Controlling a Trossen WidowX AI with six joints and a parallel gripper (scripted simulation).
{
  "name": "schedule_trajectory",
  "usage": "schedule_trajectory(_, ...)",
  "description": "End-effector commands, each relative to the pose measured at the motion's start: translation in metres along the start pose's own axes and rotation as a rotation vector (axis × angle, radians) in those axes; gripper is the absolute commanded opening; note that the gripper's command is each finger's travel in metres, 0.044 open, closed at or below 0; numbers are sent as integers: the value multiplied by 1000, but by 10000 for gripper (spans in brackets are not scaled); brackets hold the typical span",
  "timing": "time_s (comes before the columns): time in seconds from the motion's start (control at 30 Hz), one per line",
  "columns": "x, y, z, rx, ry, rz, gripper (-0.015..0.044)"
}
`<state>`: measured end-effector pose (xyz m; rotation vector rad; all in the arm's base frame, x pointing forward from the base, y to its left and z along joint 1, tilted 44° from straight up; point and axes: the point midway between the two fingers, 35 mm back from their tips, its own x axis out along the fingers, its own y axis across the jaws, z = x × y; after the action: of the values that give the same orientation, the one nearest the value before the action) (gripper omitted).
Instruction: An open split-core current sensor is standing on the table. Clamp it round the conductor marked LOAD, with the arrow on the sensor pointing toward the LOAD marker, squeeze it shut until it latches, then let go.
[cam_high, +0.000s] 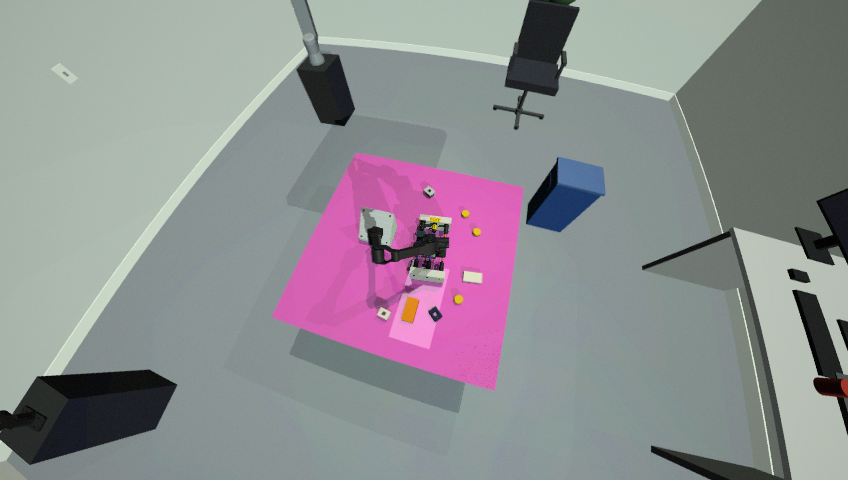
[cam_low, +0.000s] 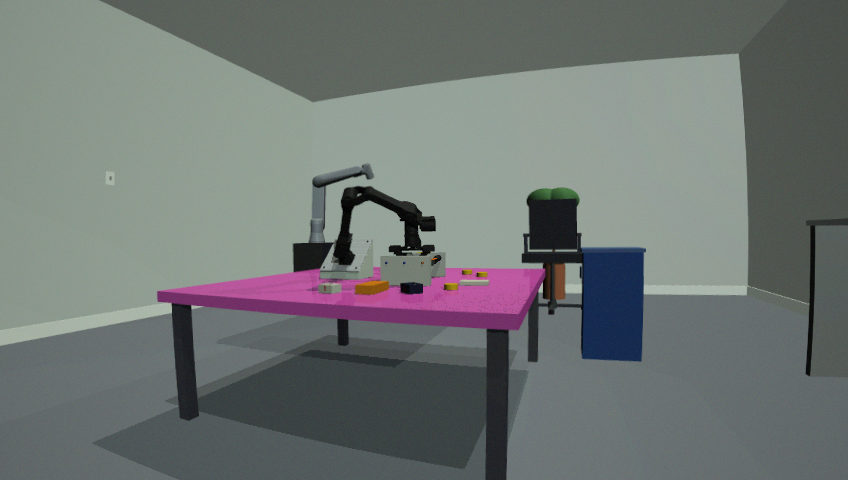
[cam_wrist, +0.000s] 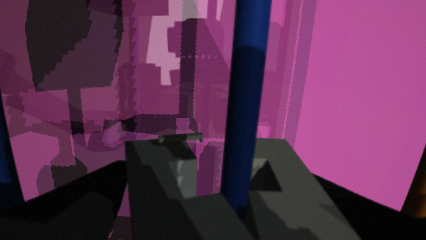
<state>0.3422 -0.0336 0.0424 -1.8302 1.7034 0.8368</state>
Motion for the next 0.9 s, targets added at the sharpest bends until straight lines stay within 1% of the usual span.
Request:
schedule_trajectory(0.0,0,1,0,-6,1,3,0)
schedule_trajectory(0.67,0,1,0,-6,1,3,0)
schedule_trajectory(0.87,-3,-1,1,-1,-4,-68,0)
